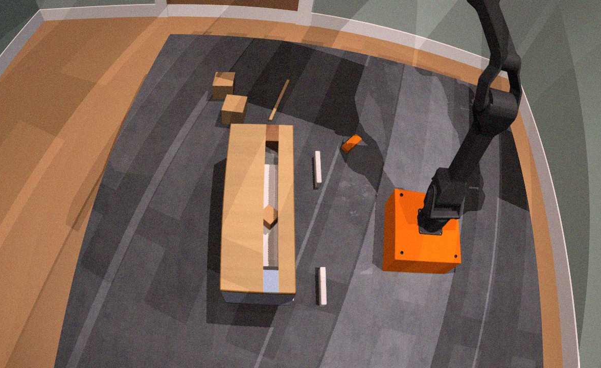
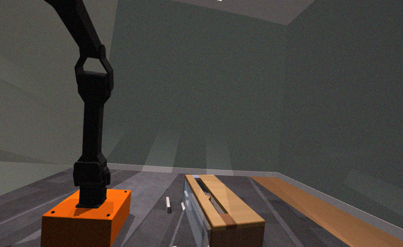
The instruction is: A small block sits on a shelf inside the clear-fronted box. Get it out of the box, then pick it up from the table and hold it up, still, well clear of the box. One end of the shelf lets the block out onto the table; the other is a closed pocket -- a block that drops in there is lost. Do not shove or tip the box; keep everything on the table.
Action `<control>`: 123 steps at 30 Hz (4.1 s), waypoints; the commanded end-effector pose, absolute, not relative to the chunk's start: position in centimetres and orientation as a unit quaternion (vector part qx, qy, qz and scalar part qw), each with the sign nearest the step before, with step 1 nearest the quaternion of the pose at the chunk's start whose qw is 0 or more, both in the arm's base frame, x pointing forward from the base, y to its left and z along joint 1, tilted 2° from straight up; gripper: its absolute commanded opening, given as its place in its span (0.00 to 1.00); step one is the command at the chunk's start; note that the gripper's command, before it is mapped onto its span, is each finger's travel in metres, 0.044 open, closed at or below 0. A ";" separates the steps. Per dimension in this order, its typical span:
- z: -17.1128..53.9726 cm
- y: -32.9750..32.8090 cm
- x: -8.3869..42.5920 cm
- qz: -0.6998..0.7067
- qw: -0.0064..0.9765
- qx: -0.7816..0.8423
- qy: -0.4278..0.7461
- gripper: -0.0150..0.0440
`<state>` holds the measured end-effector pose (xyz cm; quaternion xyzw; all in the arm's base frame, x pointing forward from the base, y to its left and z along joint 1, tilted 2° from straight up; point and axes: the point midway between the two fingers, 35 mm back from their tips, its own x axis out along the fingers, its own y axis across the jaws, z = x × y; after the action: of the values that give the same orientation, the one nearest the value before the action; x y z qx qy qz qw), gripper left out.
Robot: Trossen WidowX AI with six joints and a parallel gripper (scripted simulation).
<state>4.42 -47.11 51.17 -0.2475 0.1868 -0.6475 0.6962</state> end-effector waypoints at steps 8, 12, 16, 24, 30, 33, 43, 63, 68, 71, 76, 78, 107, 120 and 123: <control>41.8 -44.2 20.7 -0.480 0.790 -0.240 0.296 0.93; 38.0 -41.2 26.2 -0.404 0.812 -0.246 0.342 0.93; 34.3 -37.2 31.0 -0.325 0.823 -0.259 0.387 0.93; 27.4 -26.8 38.2 -0.149 0.814 -0.313 0.466 0.93; 22.4 -17.7 40.8 -0.006 0.771 -0.372 0.516 0.93; 20.0 -13.0 41.0 0.067 0.736 -0.407 0.537 0.93; 13.4 2.4 36.7 0.306 0.540 -0.544 0.565 0.93; 10.0 8.8 31.8 0.412 0.384 -0.620 0.547 0.93; 9.2 8.6 31.9 0.412 0.384 -0.620 0.547 0.93; 8.7 8.5 31.9 0.412 0.384 -0.620 0.547 0.93; 7.9 8.4 31.9 0.412 0.384 -0.620 0.547 0.93; 7.5 8.3 31.9 0.412 0.384 -0.620 0.547 0.93; 4.1 7.7 32.0 0.411 0.389 -0.618 0.546 0.93; 4.1 4.4 32.3 0.411 0.387 -0.619 0.547 0.93; 4.1 5.1 32.1 0.411 0.387 -0.618 0.547 0.93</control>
<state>32.33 4.72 4.18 -0.6167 0.5468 0.4102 0.3904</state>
